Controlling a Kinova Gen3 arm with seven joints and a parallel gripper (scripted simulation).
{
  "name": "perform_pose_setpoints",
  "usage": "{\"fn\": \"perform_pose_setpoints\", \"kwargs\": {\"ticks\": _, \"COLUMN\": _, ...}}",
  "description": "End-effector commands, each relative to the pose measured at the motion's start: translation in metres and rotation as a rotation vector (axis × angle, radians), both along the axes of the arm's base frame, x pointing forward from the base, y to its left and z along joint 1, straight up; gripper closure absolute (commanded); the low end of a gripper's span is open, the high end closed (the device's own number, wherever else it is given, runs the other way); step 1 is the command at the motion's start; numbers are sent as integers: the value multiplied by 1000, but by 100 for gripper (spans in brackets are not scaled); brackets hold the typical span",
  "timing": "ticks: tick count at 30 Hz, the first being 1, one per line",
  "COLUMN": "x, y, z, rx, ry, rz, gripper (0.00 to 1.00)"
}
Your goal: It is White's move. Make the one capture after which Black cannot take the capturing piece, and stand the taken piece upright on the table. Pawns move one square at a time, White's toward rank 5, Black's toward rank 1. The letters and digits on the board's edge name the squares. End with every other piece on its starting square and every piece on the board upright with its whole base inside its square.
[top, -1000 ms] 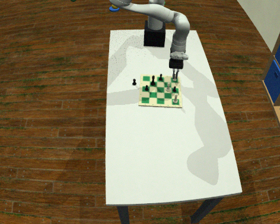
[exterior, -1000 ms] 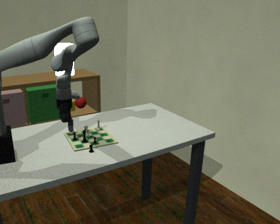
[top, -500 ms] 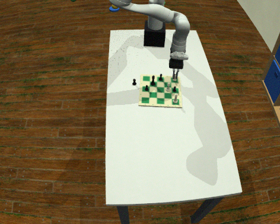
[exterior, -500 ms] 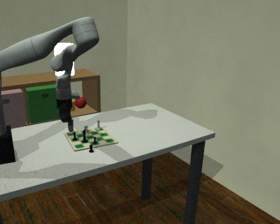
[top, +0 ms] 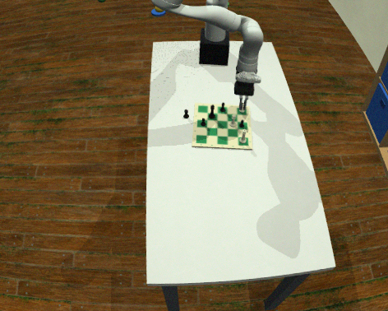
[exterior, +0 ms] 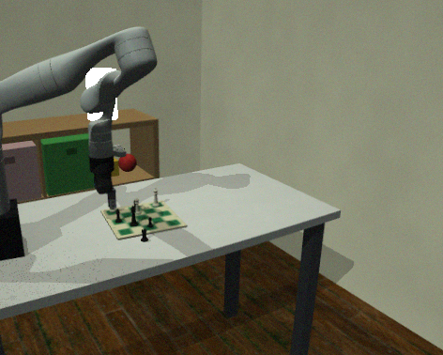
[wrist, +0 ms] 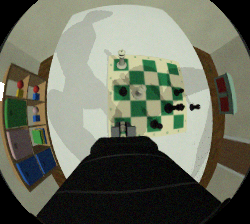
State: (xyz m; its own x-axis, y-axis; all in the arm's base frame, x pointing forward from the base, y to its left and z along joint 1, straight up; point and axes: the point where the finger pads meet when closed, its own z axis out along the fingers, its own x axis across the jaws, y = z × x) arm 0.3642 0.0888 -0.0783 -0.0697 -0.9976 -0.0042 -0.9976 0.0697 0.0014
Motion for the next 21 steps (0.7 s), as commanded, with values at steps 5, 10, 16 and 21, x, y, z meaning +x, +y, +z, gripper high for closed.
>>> {"fn": "perform_pose_setpoints", "kwargs": {"ticks": 5, "x": 1, "y": 0, "z": 0, "rx": 0, "ry": -1, "rz": 0, "gripper": 100}}
{"fn": "perform_pose_setpoints", "kwargs": {"ticks": 10, "x": 1, "y": 0, "z": -1, "rx": 0, "ry": -1, "rz": 0, "gripper": 100}}
{"fn": "perform_pose_setpoints", "kwargs": {"ticks": 16, "x": 1, "y": 0, "z": -2, "rx": 0, "ry": -1, "rz": 0, "gripper": 100}}
{"fn": "perform_pose_setpoints", "kwargs": {"ticks": 21, "x": 1, "y": 0, "z": -3, "rx": 0, "ry": -1, "rz": 0, "gripper": 100}}
